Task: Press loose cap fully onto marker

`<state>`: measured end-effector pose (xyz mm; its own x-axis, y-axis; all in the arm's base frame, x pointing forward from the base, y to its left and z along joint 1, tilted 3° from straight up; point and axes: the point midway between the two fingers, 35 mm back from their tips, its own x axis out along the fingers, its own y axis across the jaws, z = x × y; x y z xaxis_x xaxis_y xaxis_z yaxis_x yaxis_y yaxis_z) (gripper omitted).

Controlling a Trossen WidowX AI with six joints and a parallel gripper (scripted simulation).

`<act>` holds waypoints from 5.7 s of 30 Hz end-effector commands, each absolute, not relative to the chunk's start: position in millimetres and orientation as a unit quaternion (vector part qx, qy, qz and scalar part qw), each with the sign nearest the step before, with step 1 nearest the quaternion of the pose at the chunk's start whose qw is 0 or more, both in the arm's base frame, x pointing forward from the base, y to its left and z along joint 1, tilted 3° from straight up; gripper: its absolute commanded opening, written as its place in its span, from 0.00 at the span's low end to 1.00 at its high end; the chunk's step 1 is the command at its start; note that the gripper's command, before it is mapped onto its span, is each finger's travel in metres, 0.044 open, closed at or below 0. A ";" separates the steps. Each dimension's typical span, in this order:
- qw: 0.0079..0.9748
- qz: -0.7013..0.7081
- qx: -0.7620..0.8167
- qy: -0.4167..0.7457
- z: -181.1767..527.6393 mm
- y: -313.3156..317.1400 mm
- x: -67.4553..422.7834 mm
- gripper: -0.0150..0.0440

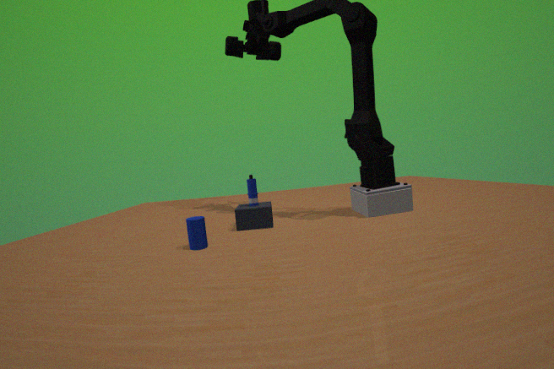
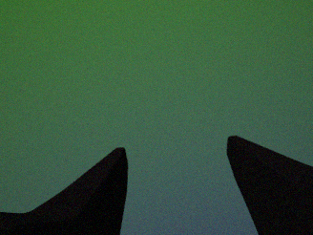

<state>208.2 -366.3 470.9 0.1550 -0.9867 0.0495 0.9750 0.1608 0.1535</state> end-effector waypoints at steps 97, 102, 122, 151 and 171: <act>0.535 -0.446 0.496 0.519 17.9 92.5 369.6 0.63; 0.535 -0.446 0.496 0.519 17.9 92.5 369.6 0.48; 0.535 -0.446 0.496 0.518 58.6 90.9 368.2 0.25; 0.535 -0.449 0.494 0.518 110.9 19.7 321.8 0.25; 0.535 -0.451 0.492 0.518 130.7 -28.5 266.9 0.25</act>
<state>274.4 -24.8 128.7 0.0580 0.0238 -0.9980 0.9926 0.1056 0.0602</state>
